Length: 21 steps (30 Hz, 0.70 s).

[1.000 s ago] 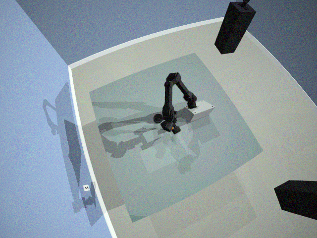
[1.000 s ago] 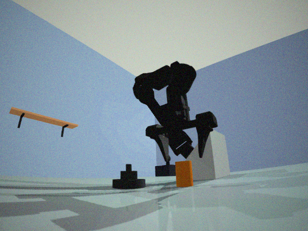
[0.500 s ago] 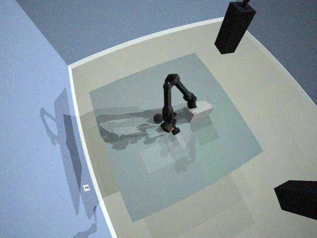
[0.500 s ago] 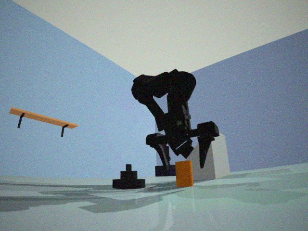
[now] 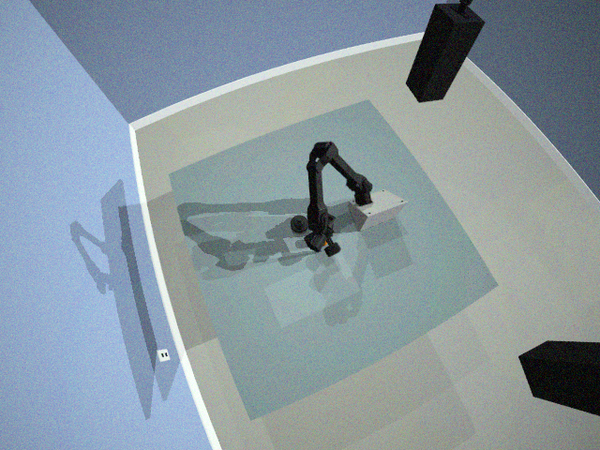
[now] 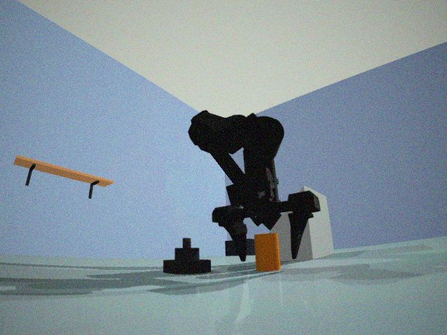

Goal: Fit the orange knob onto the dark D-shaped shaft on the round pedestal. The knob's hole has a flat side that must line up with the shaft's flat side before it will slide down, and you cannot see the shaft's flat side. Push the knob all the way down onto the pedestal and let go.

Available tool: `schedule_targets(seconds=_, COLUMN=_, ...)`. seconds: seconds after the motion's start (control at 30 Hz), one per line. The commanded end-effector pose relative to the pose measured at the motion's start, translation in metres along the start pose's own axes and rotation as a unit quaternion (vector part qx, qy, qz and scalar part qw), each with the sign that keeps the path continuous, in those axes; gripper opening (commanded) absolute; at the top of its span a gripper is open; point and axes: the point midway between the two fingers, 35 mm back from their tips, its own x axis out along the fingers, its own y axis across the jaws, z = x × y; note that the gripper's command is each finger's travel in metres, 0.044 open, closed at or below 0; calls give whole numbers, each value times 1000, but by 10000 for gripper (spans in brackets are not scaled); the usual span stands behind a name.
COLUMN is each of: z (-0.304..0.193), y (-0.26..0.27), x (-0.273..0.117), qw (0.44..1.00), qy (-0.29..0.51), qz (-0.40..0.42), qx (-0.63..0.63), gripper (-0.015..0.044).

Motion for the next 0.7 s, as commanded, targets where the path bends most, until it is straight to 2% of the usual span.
schedule_targets(seconds=0.0, z=-2, y=-1, x=7, qw=1000, qy=3, qz=-4, qx=-3, gripper=440)
schedule_targets(seconds=0.03, z=-2, y=-1, x=7, qw=1000, qy=3, qz=-4, qx=-3, gripper=440)
schedule_targets(seconds=0.37, z=-2, y=-1, x=7, qw=1000, qy=3, qz=-4, qx=-3, gripper=177)
schedule_targets(seconds=0.53, z=-2, y=-1, x=7, qw=1000, qy=3, qz=-4, qx=-3, gripper=144)
schedule_targets(seconds=0.67, z=1, y=1, x=-1, qw=1000, qy=2, qz=-3, qx=-1, gripper=39)
